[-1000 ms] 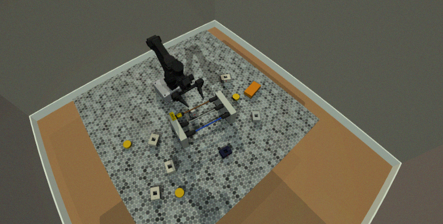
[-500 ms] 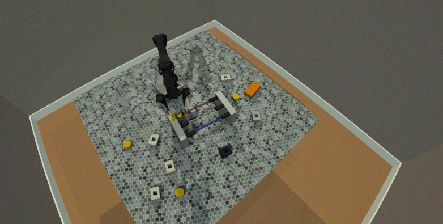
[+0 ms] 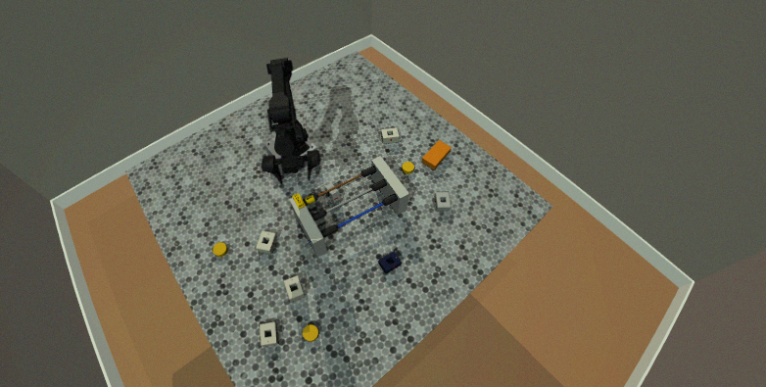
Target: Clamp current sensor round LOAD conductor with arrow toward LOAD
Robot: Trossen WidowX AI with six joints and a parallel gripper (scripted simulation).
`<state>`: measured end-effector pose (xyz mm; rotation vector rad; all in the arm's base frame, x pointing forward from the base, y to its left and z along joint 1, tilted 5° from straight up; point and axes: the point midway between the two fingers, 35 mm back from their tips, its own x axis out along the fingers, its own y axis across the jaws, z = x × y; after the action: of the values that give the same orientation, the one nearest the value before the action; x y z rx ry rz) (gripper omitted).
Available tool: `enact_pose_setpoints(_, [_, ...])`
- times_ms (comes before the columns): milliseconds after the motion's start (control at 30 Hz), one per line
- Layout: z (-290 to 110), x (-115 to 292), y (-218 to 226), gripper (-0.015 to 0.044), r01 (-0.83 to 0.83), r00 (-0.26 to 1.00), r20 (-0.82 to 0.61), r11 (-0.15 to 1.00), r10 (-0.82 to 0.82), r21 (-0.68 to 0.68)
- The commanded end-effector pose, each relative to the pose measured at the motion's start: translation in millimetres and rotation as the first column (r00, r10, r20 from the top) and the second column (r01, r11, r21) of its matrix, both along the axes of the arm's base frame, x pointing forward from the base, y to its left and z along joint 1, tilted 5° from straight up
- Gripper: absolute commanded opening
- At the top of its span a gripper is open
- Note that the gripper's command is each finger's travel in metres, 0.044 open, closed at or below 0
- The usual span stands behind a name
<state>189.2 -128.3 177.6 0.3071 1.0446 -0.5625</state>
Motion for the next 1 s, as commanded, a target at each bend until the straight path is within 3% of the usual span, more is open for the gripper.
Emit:
enact_pose_setpoints(0, [0.8, -1.2, -0.7, 0.0440, 0.010, 1.000, -0.003, 1.000, -0.010, 0.001])
enact_pose_setpoints(267, [0.8, -1.2, -0.7, 0.0440, 0.010, 1.000, -0.003, 1.000, -0.010, 0.001])
enact_pose_setpoints(467, [-33.4, 19.8, 39.2, 0.0282, -0.172, 0.983, -0.057, 0.985, 0.173, 0.028])
enact_pose_setpoints(700, [-85.4, 26.8, 106.5, 0.0280, -0.435, 0.887, -0.143, 0.898, 0.439, 0.063])
enact_pose_setpoints(967, [-90.9, 26.3, 112.6, 0.0280, -0.458, 0.874, -0.152, 0.887, 0.462, 0.066])
